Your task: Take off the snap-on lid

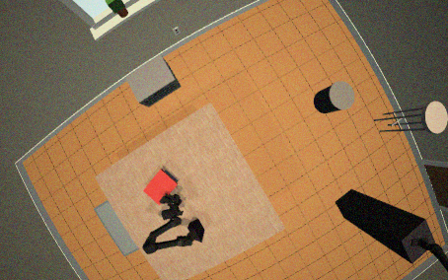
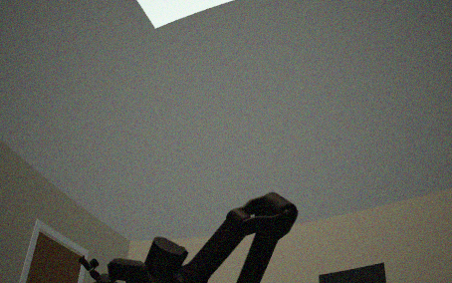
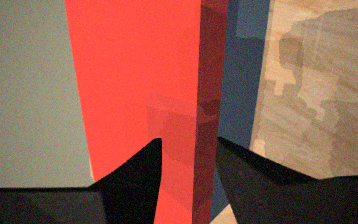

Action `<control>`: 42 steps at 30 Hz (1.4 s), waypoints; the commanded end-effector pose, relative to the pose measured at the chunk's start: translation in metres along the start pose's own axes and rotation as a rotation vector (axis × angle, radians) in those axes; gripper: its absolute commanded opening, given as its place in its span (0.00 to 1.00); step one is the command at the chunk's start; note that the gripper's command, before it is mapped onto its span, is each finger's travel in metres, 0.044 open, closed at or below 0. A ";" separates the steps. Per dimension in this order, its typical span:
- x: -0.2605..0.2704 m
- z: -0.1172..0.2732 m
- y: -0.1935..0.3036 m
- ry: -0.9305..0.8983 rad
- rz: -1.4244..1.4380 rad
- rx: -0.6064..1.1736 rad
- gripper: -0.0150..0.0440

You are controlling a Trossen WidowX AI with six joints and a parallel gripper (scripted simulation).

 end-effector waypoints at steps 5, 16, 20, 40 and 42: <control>0.003 0.004 -0.001 -0.006 0.004 -0.002 0.25; 0.005 0.005 -0.001 -0.006 0.004 -0.002 0.25; 0.005 0.006 -0.001 -0.006 0.004 -0.002 0.25; 0.008 0.009 -0.001 -0.006 0.004 -0.002 0.25; 0.008 0.009 -0.002 -0.006 0.004 -0.002 0.25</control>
Point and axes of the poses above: the point midway between the two fingers, 35 mm back from their tips, its own z axis back along the fingers, its own x axis across the jaws, y = z × x, the point moved 5 cm from there along z, back along the fingers, and after that the axes turned 13 degrees about z, right-handed, at the moved point
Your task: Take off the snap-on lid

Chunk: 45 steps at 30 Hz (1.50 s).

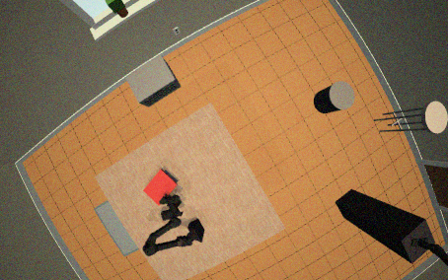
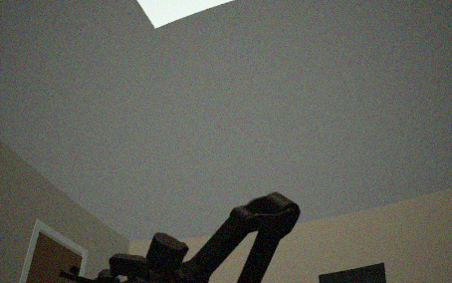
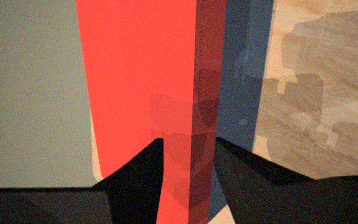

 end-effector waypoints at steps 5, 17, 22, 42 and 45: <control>0.003 0.003 -0.001 -0.004 0.005 -0.001 0.25; 0.003 0.002 -0.001 -0.004 0.002 -0.002 0.25; 0.003 0.002 -0.001 -0.004 0.002 -0.002 0.25; 0.004 0.000 -0.001 -0.004 0.002 -0.002 0.25; 0.005 0.000 -0.001 -0.004 0.002 -0.002 0.25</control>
Point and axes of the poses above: the point midway between the two fingers, 35 mm back from their tips, its own z axis back along the fingers, its own x axis across the jaws, y = z × x, the point moved 5 cm from there along z, back along the fingers, and after that the axes turned 13 degrees about z, right-handed, at the moved point
